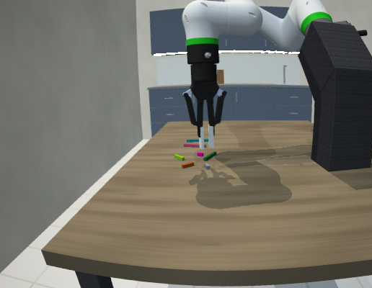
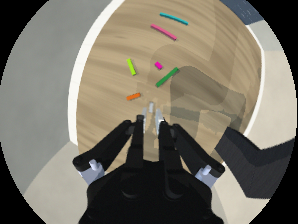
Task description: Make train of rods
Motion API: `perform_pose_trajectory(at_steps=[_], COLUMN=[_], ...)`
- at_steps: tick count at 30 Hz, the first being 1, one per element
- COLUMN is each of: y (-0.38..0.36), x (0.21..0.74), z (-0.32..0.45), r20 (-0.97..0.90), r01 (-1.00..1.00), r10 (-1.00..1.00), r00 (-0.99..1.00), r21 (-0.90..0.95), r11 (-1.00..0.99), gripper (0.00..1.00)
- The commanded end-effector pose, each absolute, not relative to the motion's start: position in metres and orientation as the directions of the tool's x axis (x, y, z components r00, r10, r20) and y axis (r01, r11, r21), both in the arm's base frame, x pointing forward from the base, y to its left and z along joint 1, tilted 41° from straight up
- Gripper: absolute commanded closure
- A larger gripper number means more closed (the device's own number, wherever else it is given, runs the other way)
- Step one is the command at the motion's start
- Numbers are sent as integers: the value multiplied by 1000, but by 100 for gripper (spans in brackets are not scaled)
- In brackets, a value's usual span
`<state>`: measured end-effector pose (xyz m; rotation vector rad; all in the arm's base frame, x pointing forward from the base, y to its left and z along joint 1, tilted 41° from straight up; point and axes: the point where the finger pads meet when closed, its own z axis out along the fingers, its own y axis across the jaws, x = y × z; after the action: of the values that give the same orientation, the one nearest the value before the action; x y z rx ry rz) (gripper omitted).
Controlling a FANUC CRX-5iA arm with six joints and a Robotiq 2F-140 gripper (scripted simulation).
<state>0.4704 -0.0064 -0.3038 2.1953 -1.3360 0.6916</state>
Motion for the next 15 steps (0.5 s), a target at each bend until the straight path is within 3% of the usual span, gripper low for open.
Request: perform_pose_trajectory(at_steps=[1,15], y=[-7,-18], x=[471,474], z=[-305,-319], r20=[636,636], r01=[-901,-901], r10=[-661,-661], r00=[397,397], r21=[135,135], r11=[-412,-412], gripper=[85,85])
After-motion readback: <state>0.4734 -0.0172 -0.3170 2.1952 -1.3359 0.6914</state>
